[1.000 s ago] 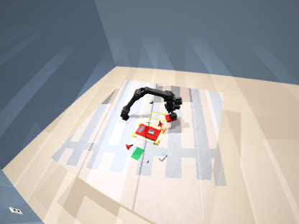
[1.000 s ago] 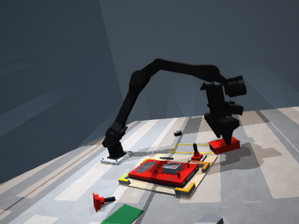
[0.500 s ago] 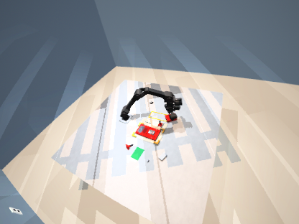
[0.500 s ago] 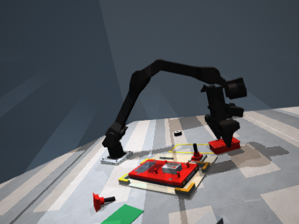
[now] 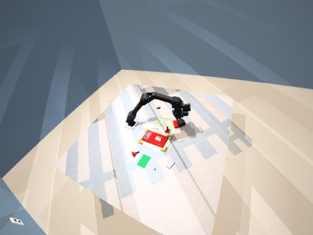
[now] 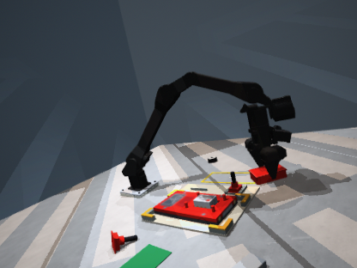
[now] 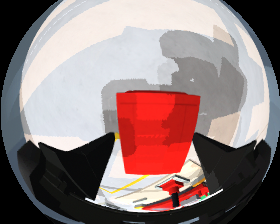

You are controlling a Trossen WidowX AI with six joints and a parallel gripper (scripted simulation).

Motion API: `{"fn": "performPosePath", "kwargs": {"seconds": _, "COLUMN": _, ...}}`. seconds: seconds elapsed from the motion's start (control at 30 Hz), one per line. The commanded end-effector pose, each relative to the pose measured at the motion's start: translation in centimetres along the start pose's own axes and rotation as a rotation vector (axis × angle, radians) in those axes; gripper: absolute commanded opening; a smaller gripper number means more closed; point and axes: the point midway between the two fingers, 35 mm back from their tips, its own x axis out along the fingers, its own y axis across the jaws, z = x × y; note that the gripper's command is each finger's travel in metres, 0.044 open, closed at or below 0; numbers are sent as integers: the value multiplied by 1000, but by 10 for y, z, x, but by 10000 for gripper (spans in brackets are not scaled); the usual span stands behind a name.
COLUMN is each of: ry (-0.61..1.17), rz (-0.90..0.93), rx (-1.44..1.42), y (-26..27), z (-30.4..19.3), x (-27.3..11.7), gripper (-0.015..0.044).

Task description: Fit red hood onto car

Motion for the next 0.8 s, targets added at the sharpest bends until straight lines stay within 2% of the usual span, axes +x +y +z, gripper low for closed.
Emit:
{"fn": "performPosePath", "kwargs": {"seconds": 0.0, "ry": 0, "rz": 0, "rx": 0, "y": 0, "z": 0, "x": 0, "gripper": 414}}
{"fn": "performPosePath", "kwargs": {"seconds": 0.1, "ry": 0, "rz": 0, "rx": 0, "y": 0, "z": 0, "x": 0, "gripper": 335}}
{"fn": "performPosePath", "kwargs": {"seconds": 0.4, "ry": 0, "rz": 0, "rx": 0, "y": 0, "z": 0, "x": 0, "gripper": 275}}
{"fn": "performPosePath", "kwargs": {"seconds": 0.73, "ry": 1, "rz": 1, "rx": 0, "y": 0, "z": 0, "x": -9, "gripper": 12}}
{"fn": "performPosePath", "kwargs": {"seconds": 0.77, "ry": 1, "rz": 1, "rx": 0, "y": 0, "z": 0, "x": -11, "gripper": 0}}
